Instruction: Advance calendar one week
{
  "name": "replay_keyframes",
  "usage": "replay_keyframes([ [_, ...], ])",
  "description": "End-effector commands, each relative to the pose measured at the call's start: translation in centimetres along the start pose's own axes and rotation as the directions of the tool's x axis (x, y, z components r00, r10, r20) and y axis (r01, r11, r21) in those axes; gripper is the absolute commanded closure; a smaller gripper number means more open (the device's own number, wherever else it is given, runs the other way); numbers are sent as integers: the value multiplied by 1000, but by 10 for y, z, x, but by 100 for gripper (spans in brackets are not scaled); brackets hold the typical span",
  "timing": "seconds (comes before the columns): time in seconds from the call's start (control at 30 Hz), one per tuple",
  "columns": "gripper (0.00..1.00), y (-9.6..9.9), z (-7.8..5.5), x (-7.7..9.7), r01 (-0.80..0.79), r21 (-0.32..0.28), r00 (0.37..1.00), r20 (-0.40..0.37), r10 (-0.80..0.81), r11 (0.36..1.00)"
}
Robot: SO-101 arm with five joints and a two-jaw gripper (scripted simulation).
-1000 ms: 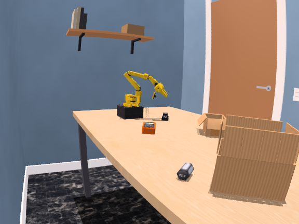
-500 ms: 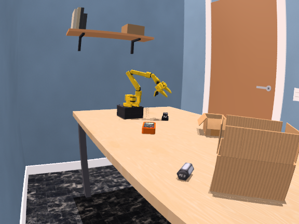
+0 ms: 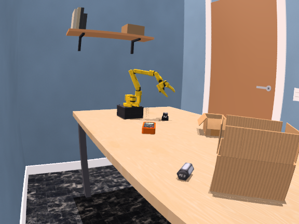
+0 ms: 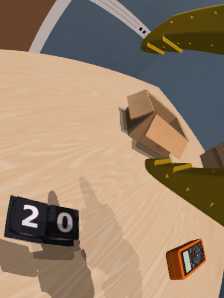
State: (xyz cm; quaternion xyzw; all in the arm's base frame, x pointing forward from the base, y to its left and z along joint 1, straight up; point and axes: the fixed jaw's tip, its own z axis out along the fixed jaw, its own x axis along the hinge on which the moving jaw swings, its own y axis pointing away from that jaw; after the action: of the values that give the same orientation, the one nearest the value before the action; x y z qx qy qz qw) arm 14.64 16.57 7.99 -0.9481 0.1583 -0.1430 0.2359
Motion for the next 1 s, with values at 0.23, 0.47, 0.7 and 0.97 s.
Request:
replay_keyframes([
  [0.23,65,-2,-1,5,-266,-64,964,-5,266,962],
  [0.47,65,-2,-1,6,-329,-76,944,-10,329,941],
  [0.7,65,-2,-1,6,-333,-77,943,-11,333,940],
  [0.97,65,9,11,1,-331,-157,943,-6,334,931],
])
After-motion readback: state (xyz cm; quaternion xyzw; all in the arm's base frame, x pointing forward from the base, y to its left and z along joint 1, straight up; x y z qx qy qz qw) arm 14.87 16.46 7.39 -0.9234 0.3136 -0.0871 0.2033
